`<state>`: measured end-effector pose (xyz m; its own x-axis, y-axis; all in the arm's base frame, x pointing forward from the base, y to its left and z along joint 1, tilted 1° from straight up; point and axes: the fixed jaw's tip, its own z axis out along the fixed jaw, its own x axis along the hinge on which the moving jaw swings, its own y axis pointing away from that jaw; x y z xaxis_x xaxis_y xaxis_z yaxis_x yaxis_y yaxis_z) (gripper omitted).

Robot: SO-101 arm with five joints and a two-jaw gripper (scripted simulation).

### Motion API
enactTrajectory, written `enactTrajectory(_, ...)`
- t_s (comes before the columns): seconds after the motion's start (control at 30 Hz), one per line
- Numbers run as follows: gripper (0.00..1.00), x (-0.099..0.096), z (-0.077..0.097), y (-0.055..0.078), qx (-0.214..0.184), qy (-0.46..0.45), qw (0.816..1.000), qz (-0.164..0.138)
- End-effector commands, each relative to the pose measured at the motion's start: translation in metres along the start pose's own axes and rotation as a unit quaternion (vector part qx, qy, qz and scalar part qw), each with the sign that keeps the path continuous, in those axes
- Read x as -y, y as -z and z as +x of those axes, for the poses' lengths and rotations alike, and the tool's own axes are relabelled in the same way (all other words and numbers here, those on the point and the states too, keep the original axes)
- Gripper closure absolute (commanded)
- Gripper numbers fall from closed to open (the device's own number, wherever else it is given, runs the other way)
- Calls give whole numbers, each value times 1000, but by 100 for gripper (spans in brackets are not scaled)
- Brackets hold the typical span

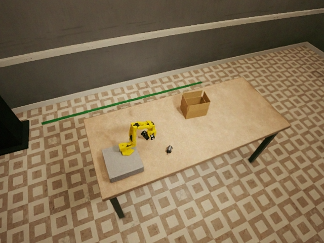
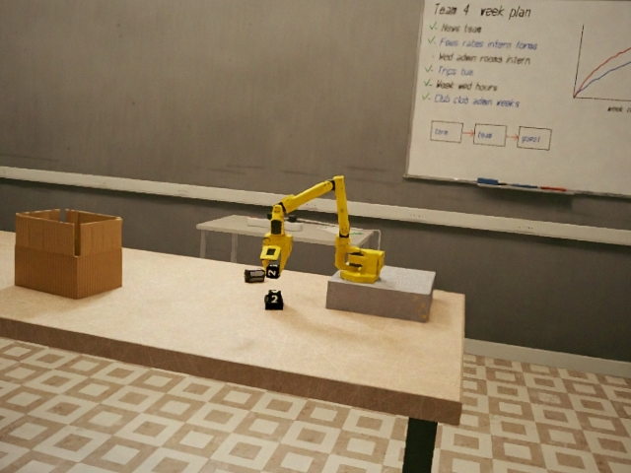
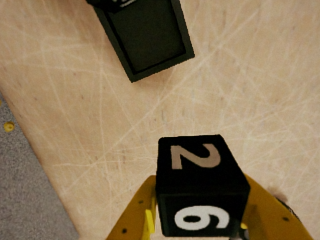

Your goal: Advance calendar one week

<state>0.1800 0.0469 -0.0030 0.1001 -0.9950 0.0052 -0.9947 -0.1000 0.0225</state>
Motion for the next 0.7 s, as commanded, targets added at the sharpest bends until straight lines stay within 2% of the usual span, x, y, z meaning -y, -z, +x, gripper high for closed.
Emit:
enactTrajectory(0.0, 100, 10, 17, -3, 2, -48, 999, 5)
enactTrajectory(0.17, 100, 13, 63, -10, 4, -162, 987, 4)
enactTrajectory(0.3, 100, 10, 87, -13, 6, -220, 975, 3)
enactTrajectory(0.43, 100, 8, 95, -15, 6, -242, 970, 2)
enactTrajectory(0.67, 100, 8, 96, -15, 6, -243, 970, 2)
